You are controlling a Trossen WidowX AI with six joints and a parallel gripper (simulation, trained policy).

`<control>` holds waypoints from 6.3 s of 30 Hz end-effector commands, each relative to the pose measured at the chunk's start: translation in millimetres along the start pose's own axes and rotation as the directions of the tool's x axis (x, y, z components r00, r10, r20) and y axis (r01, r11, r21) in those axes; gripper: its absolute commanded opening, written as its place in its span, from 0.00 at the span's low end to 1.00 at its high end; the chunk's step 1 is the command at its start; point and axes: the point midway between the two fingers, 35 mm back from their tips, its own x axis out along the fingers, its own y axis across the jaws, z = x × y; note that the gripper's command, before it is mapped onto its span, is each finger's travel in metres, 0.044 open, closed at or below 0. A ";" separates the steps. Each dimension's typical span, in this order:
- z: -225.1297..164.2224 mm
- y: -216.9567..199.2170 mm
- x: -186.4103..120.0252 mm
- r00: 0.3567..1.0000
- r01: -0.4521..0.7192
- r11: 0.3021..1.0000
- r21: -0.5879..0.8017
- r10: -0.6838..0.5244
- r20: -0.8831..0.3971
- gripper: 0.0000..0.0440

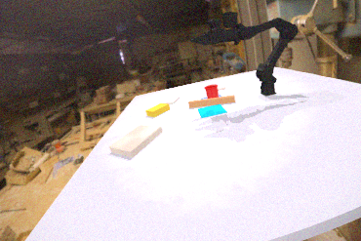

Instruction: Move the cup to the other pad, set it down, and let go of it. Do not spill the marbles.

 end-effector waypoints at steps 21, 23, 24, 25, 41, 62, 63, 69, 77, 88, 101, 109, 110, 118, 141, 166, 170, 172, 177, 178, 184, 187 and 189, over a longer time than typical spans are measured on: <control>-38.5 11.6 5.2 0.965 -0.005 0.997 0.072 0.024 -0.261 0.23; -41.7 13.9 6.1 0.957 -0.008 0.997 0.082 0.032 -0.288 0.25; -43.3 15.0 6.5 0.953 -0.009 0.996 0.087 0.035 -0.302 0.26; -44.9 16.0 6.9 0.948 -0.010 0.996 0.092 0.038 -0.316 0.27; -69.9 28.6 8.8 0.842 0.014 0.990 0.142 0.065 -0.536 0.35; -100.9 30.4 -0.2 0.617 0.059 0.993 0.101 0.044 -0.786 0.27; -102.3 30.1 -0.8 0.604 0.060 0.993 0.097 0.042 -0.796 0.27; -110.4 27.6 -5.2 0.523 0.062 0.995 0.072 0.029 -0.852 0.23; -120.1 21.8 -12.0 0.409 0.057 0.998 0.035 0.008 -0.912 0.24; -130.9 10.0 -22.4 0.253 0.032 0.999 -0.013 -0.020 -0.967 0.26; -146.6 -8.2 -33.2 0.079 -0.016 0.999 -0.049 -0.048 -0.996 0.22; -161.2 -22.5 -38.8 -0.007 -0.038 0.997 -0.064 -0.064 -0.998 0.22; -163.2 -24.4 -39.4 -0.015 -0.040 0.997 -0.065 -0.066 -0.998 0.23; -181.5 -39.3 -43.0 -0.062 -0.055 0.996 -0.074 -0.077 -0.995 0.27; -252.5 -70.5 -54.5 -0.142 -0.155 0.987 -0.048 -0.070 -0.987 0.36; -263.9 -79.2 -46.2 -0.110 -0.405 0.914 0.000 -0.049 -0.993 0.00; -254.9 -77.5 -39.2 -0.092 -0.424 0.906 -0.005 -0.048 -0.995 0.00; -250.4 -76.2 -35.7 -0.083 -0.433 0.902 -0.008 -0.048 -0.995 0.00; -240.4 -71.2 -26.6 -0.060 -0.453 0.891 -0.015 -0.048 -0.997 0.00; -238.5 -69.8 -24.8 -0.055 -0.457 0.889 -0.017 -0.048 -0.997 0.00; -228.4 -59.4 -13.3 -0.026 -0.479 0.877 -0.028 -0.047 -0.999 0.00; -224.0 -52.6 -7.6 -0.011 -0.490 0.871 -0.034 -0.045 -0.999 0.00; -221.4 -47.3 -3.9 -0.001 -0.498 0.866 -0.037 -0.044 -0.999 0.00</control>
